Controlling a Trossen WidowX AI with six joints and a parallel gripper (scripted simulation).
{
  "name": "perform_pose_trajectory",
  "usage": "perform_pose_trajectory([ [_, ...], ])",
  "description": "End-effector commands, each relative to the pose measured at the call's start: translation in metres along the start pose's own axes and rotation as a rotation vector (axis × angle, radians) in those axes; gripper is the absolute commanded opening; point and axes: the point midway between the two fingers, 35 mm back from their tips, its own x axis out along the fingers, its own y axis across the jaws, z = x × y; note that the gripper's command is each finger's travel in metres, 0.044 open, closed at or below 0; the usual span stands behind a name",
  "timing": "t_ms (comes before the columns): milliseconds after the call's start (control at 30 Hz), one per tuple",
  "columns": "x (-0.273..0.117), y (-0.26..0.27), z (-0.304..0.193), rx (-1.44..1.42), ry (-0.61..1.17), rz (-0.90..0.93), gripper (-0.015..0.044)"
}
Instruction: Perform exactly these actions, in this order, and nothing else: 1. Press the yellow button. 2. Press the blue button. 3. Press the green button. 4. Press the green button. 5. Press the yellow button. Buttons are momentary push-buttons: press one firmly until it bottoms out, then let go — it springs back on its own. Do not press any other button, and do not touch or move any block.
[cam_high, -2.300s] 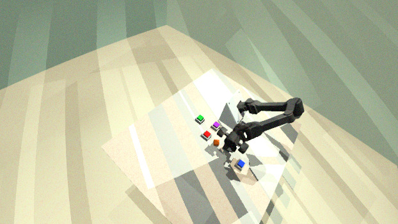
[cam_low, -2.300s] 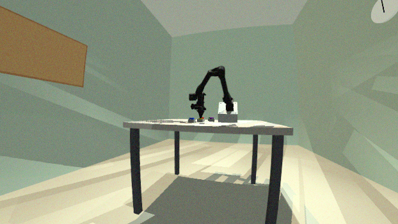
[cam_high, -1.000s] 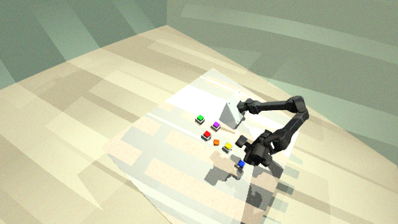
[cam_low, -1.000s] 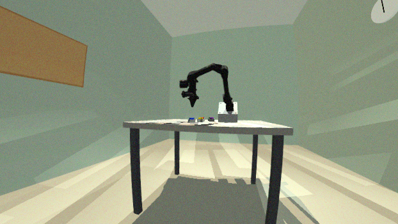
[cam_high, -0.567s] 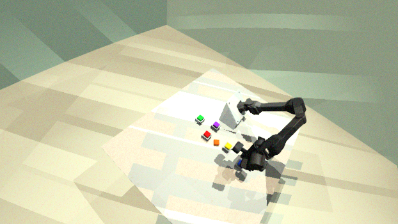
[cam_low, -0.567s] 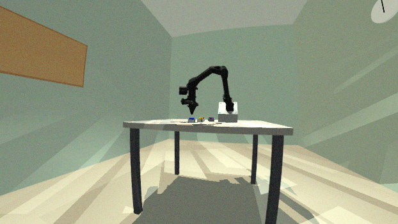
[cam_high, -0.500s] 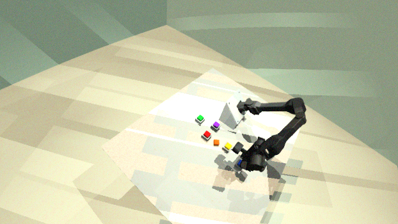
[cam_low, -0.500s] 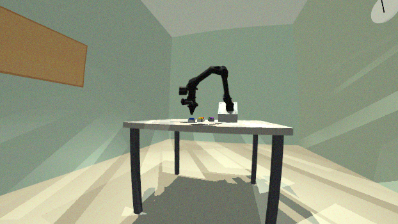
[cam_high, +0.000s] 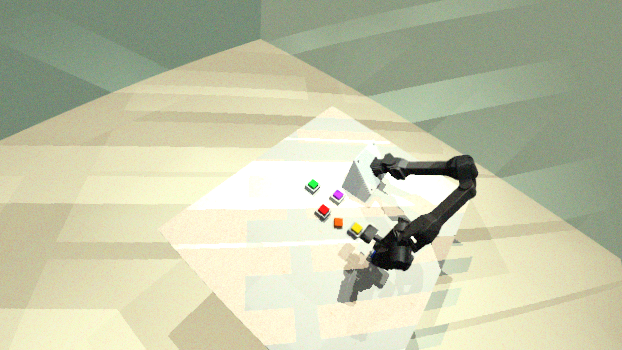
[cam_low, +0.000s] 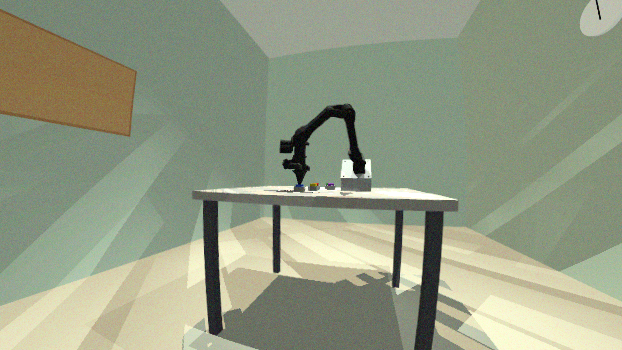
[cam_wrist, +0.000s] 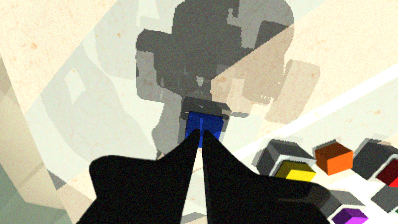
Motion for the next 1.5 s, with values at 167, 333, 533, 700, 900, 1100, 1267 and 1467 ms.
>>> perform_pose_trajectory([
  [167, 0.007, -0.002, -0.001, 0.007, 0.0, -0.004, 0.002],
  [333, 0.007, -0.002, -0.001, 0.007, 0.0, -0.004, 0.002],
  [533, 0.007, -0.002, -0.001, 0.007, 0.0, -0.004, 0.002],
  [700, -0.016, -0.001, 0.0, 0.005, -0.001, -0.004, 0.002],
  [900, -0.027, -0.002, 0.0, 0.007, 0.0, -0.006, 0.002],
  [1100, -0.086, -0.002, 0.0, 0.007, 0.0, -0.009, 0.002],
  [1267, -0.089, -0.002, 0.0, 0.007, 0.0, -0.009, 0.002],
  [1467, -0.094, -0.094, 0.024, 0.035, -0.019, -0.074, 0.002],
])
